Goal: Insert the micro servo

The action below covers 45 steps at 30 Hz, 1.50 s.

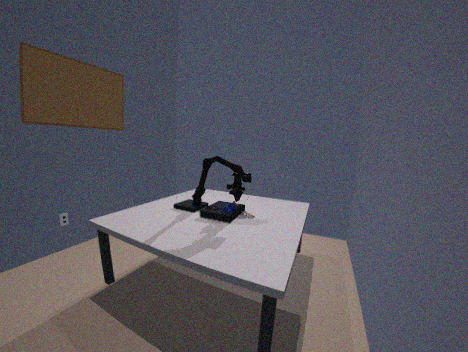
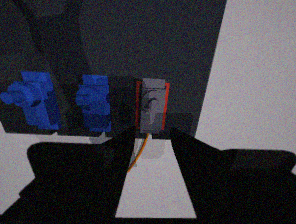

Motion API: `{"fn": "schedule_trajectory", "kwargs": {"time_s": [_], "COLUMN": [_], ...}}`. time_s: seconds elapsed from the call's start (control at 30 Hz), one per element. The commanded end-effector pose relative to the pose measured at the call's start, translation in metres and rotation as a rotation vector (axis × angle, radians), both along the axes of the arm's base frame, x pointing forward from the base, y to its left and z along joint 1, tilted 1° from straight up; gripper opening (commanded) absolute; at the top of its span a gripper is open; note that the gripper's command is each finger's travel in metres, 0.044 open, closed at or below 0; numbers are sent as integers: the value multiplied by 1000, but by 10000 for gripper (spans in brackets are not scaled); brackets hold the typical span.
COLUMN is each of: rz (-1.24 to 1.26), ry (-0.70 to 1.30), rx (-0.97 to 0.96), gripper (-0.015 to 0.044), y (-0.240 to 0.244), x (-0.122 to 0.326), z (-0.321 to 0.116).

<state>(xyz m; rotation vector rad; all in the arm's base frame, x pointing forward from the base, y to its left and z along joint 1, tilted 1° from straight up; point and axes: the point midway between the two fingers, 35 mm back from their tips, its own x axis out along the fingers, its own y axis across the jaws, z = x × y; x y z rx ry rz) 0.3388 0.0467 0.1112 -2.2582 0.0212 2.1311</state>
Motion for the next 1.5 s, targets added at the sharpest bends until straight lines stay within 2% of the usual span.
{"fn": "schedule_trajectory", "kwargs": {"time_s": [0.0, 0.1, 0.27, 0.37, 0.57, 0.83, 1.47], "rz": [0, 0, -1, -1, -1, 2, 2], "ry": [4, 7, 15, 17, 17, 2, 2], "rx": [0, 0, -1, -1, -1, 4, 4], "gripper": [240, 319, 440, 440, 440, 440, 440], "y": [1, 2, 4, 3, 3, 2, 2], "x": [-6, -26, -90, -109, -110, -113, -113], "z": [3, 18, 51, 58, 61, 106, 106]}}
